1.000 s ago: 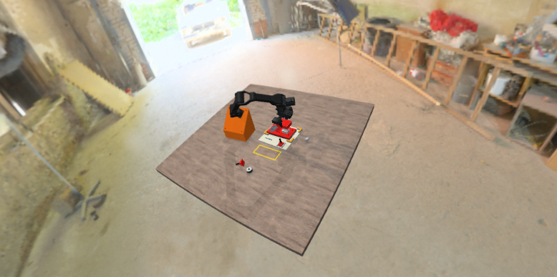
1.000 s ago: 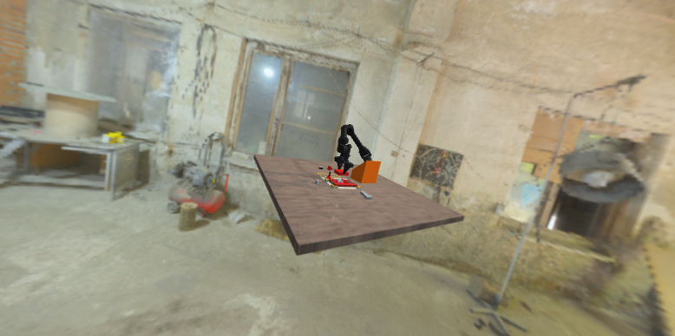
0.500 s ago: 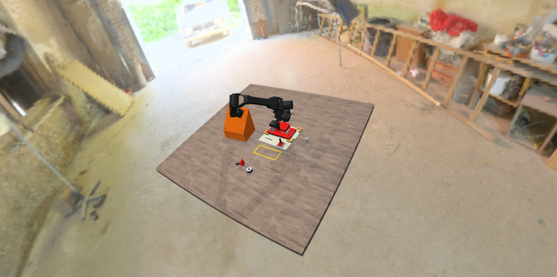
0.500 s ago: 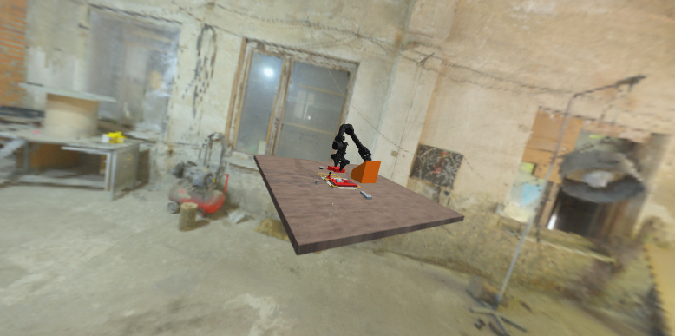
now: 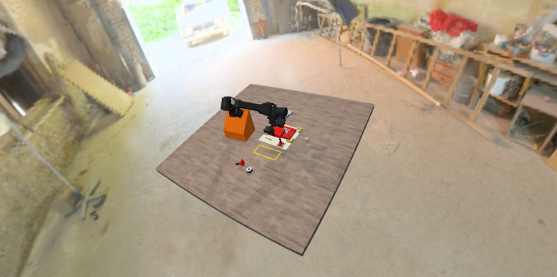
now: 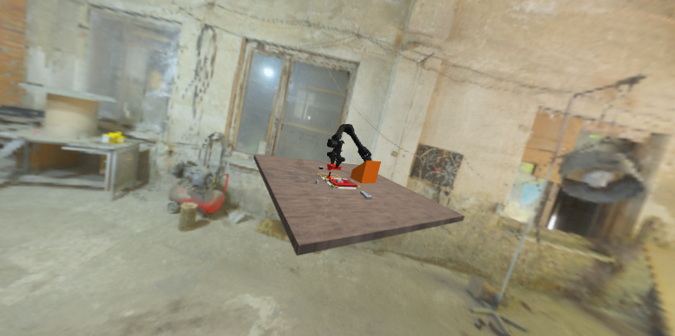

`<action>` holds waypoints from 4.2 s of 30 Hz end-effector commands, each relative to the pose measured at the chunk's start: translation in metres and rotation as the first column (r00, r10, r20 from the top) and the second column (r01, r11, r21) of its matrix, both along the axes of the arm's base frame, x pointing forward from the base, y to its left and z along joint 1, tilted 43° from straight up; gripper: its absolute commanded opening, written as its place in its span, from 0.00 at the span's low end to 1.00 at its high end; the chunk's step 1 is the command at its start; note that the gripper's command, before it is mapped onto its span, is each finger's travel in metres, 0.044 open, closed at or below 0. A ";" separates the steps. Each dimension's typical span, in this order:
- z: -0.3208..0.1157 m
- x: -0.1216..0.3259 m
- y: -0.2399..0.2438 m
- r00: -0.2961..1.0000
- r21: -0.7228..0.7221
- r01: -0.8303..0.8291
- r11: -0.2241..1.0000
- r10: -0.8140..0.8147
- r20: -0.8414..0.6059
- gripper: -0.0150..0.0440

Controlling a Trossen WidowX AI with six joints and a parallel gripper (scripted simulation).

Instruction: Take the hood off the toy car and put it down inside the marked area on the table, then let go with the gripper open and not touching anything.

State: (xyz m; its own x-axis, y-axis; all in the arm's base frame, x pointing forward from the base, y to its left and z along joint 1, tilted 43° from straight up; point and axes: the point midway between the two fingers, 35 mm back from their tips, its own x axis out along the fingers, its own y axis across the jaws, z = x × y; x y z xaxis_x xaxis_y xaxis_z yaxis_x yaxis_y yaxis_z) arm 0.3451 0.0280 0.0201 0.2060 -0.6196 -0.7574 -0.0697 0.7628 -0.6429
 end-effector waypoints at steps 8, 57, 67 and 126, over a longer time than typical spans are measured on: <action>0.029 -0.008 -0.037 1.000 -0.011 0.000 1.000 0.000 -0.003 0.25; 0.055 -0.023 -0.100 1.000 -0.030 0.005 1.000 -0.005 0.002 0.25; 0.050 -0.021 -0.105 1.000 -0.030 0.005 1.000 -0.005 0.002 0.25; 0.019 -0.014 -0.133 1.000 -0.033 0.005 0.999 -0.005 0.003 0.25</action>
